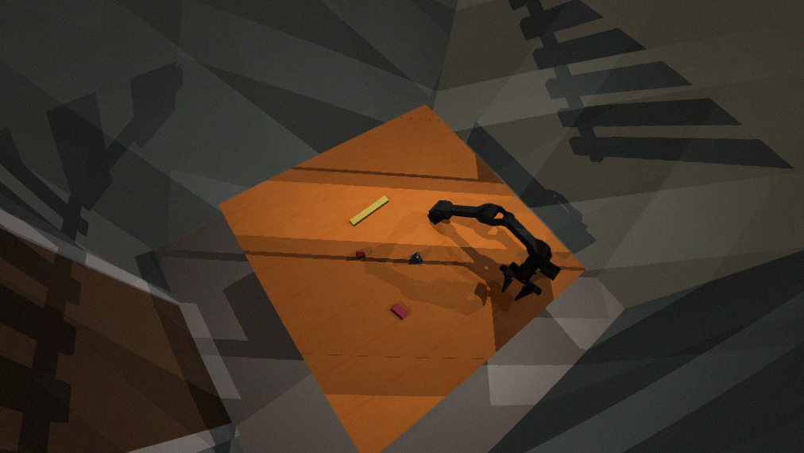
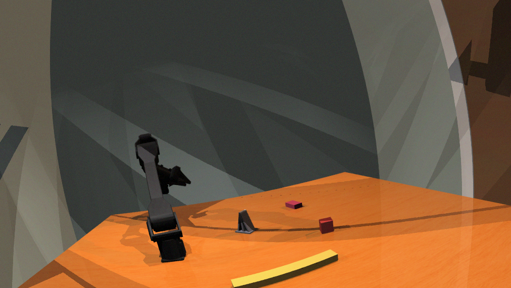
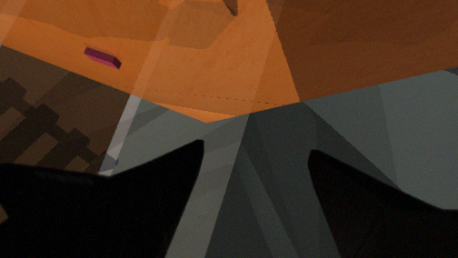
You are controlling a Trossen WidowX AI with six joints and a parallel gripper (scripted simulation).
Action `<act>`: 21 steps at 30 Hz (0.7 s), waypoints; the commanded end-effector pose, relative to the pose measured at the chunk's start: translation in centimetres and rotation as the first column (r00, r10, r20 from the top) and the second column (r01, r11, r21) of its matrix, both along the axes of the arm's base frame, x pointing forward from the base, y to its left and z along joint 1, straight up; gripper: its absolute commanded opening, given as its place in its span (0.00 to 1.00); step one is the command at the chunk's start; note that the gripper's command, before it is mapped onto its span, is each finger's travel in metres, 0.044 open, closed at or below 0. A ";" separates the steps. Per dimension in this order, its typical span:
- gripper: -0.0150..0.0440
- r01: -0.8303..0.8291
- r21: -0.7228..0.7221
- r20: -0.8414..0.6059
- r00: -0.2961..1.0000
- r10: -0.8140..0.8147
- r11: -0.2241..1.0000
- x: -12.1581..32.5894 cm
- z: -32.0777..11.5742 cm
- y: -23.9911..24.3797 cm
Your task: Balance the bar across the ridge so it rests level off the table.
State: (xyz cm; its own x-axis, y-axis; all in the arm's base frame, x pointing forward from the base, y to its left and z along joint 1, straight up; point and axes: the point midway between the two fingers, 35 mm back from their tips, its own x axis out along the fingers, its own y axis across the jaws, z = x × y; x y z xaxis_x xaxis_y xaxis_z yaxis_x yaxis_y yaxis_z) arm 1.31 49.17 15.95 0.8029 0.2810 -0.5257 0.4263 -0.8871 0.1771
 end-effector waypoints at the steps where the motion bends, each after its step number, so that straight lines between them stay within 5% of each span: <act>1: 0.79 0.061 0.010 -0.029 0.998 -0.060 0.998 2.2 -0.3 -0.5; 21: 0.79 0.423 0.091 -0.181 0.897 -0.403 0.902 14.6 -1.1 -4.5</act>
